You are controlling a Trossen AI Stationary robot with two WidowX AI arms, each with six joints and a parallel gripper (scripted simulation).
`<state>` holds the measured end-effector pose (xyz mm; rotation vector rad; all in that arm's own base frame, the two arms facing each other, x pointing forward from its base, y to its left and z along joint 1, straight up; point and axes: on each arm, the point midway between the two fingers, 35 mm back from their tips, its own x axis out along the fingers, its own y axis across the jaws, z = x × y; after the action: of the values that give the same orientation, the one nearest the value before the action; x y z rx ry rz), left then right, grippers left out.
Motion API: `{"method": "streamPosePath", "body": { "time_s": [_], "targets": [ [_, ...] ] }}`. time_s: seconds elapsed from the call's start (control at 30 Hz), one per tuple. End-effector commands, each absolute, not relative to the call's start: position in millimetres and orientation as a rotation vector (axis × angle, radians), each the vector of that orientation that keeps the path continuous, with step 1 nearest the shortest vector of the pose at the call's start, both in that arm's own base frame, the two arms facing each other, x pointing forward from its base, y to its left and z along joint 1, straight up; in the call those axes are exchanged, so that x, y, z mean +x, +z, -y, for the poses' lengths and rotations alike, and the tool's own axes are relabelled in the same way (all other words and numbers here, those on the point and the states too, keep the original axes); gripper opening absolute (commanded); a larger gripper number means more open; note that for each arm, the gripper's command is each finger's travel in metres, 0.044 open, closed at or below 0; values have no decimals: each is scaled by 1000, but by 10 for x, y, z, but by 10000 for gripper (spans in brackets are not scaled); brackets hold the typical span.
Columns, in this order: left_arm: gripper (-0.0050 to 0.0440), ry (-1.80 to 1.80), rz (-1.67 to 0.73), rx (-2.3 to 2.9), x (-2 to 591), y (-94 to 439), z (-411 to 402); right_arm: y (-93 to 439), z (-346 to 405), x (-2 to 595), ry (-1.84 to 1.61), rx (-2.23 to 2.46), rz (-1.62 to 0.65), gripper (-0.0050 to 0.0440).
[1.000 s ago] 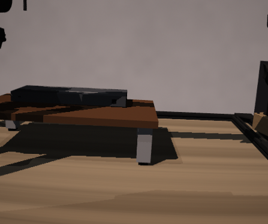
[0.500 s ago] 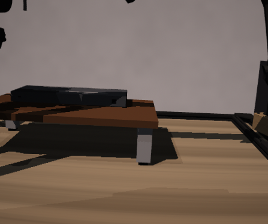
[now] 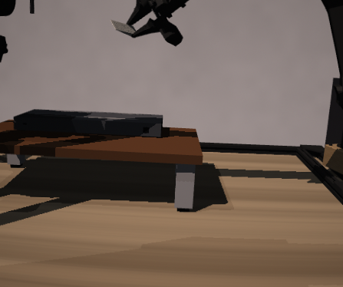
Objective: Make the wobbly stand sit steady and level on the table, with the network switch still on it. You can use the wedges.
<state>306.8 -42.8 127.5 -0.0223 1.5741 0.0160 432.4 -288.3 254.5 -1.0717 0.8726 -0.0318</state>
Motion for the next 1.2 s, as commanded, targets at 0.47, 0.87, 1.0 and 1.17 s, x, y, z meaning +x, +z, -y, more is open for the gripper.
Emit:
{"method": "streamPosePath", "body": {
  "time_s": [0.47, 0.87, 1.0, 1.17],
  "targets": [
    [0, 16, -1574, -22, 3068, 1275, 428, 1034, 2621, 3896, 513, -1052, -1208, 0],
    [0, 16, -1574, -22, 3068, 1275, 428, 354, 2326, 3429, 922, -998, -1327, 0],
    [0, 16, -1574, -22, 3068, 1275, 428, 416, 2347, 3465, 885, -1000, -1315, 0],
    [0, 16, -1574, -22, 3068, 1275, 428, 325, 2304, 3395, 947, -991, -1329, 0]
  ]
}}
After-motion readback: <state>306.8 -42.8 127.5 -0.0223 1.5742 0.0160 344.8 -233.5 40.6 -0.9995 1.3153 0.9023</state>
